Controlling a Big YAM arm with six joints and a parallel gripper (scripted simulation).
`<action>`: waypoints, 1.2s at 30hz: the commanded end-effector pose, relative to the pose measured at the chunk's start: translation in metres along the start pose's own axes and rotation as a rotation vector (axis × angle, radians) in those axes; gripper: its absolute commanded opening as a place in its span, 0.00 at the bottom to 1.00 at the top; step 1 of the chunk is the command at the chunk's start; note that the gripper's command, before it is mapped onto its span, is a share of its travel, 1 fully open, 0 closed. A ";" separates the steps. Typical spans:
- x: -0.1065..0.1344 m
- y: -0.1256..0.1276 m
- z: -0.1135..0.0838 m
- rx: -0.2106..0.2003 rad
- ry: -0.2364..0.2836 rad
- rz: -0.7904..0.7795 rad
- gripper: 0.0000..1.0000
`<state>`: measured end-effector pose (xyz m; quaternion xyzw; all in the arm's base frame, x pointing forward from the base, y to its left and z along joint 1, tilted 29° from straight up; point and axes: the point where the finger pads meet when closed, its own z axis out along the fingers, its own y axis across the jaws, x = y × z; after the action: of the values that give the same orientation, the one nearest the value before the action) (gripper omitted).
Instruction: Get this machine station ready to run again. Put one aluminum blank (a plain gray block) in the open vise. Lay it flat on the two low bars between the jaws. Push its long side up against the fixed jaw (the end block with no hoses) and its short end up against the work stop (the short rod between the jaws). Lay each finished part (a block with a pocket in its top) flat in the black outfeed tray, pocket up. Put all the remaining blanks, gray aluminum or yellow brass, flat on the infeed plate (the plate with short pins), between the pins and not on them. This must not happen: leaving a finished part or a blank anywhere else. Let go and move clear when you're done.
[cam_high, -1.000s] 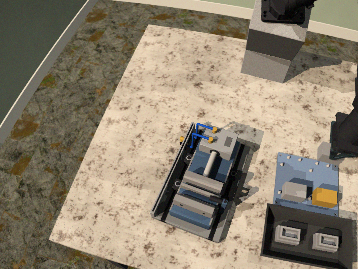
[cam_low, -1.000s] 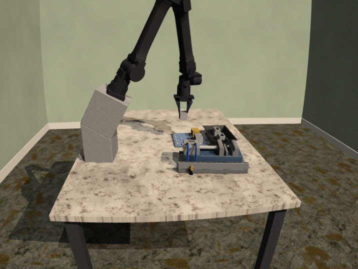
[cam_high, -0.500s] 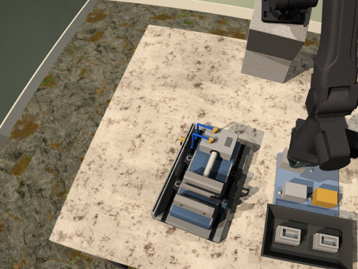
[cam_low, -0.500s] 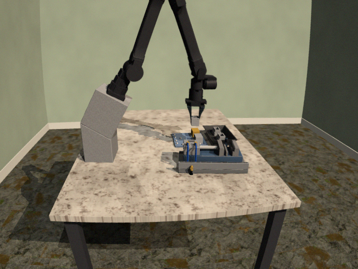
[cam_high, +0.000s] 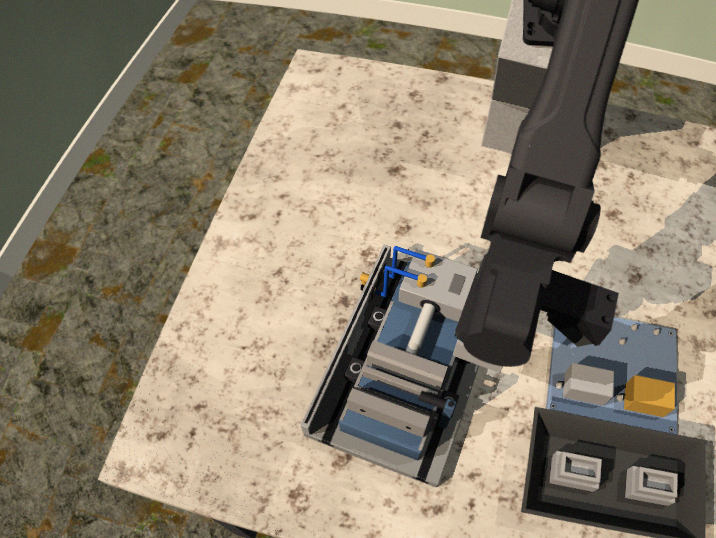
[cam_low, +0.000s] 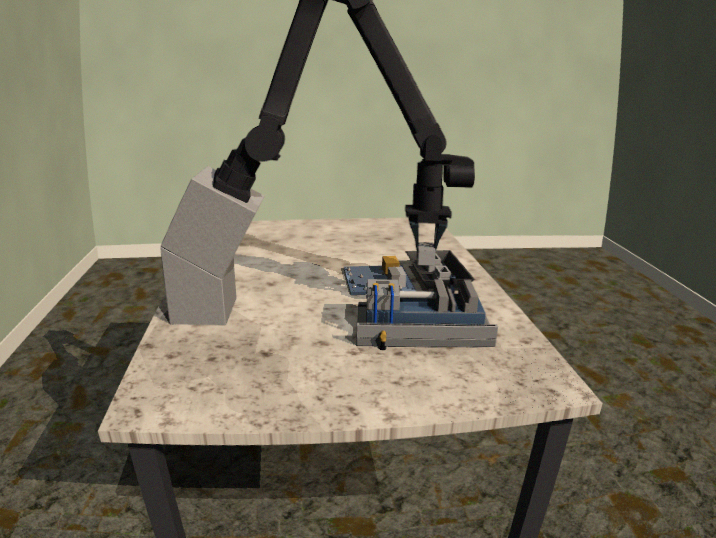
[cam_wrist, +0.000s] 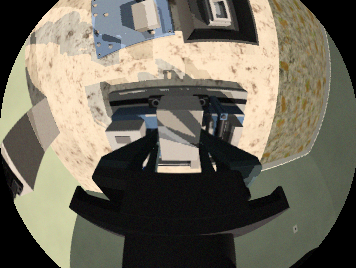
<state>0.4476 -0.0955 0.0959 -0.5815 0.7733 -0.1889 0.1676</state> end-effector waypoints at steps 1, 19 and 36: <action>0.024 -0.036 -0.001 0.010 0.000 -0.051 0.00; 0.088 -0.085 -0.008 0.027 0.001 -0.026 0.00; 0.082 -0.091 -0.014 0.047 -0.001 -0.039 0.00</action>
<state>0.4799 -0.1920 0.1142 -0.5888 0.7710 -0.1812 0.1616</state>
